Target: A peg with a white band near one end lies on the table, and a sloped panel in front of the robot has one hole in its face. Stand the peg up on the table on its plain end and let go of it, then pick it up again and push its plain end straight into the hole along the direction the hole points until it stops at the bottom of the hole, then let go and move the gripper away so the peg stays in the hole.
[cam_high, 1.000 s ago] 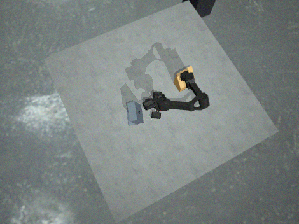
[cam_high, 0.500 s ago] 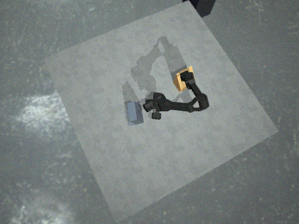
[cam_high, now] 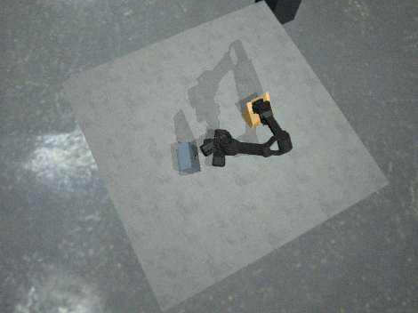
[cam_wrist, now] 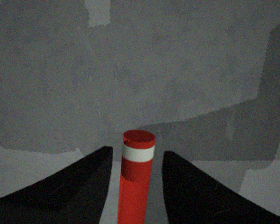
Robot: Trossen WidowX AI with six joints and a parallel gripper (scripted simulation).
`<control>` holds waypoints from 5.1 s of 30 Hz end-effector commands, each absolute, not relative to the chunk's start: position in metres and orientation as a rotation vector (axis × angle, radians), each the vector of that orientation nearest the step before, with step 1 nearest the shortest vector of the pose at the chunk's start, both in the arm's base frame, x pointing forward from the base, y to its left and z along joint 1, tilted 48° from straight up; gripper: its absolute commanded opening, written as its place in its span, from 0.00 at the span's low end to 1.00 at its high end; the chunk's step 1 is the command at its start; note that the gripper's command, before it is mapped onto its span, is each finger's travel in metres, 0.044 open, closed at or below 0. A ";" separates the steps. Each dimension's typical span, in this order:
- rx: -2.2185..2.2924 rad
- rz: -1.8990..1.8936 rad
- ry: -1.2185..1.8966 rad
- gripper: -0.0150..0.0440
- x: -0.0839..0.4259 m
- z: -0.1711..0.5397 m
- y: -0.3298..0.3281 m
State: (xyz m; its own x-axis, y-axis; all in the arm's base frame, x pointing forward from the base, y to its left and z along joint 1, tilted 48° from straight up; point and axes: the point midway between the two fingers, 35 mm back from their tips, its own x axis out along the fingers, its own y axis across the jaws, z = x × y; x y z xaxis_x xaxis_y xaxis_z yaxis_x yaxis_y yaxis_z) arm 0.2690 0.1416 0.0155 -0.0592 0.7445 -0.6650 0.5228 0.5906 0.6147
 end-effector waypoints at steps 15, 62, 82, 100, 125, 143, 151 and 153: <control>1.054 0.248 1.716 0.34 0.269 0.016 0.142; 1.024 0.025 1.349 0.34 0.253 0.040 0.130; 1.005 -0.063 1.191 0.34 0.244 0.050 0.128; 0.983 -0.140 1.049 0.34 0.235 0.058 0.128; 0.949 -0.242 0.851 0.34 0.221 0.068 0.130; 0.919 -0.312 0.709 0.34 0.211 0.073 0.133; 0.905 -0.343 0.646 0.34 0.206 0.075 0.135; 0.901 -0.351 0.630 0.34 0.205 0.076 0.136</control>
State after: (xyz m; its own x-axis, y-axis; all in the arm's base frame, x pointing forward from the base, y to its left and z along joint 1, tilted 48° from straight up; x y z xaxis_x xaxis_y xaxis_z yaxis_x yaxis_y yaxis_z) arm 0.2055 0.1343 0.0734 0.7583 -0.0080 -0.6519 0.5323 0.5848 0.6121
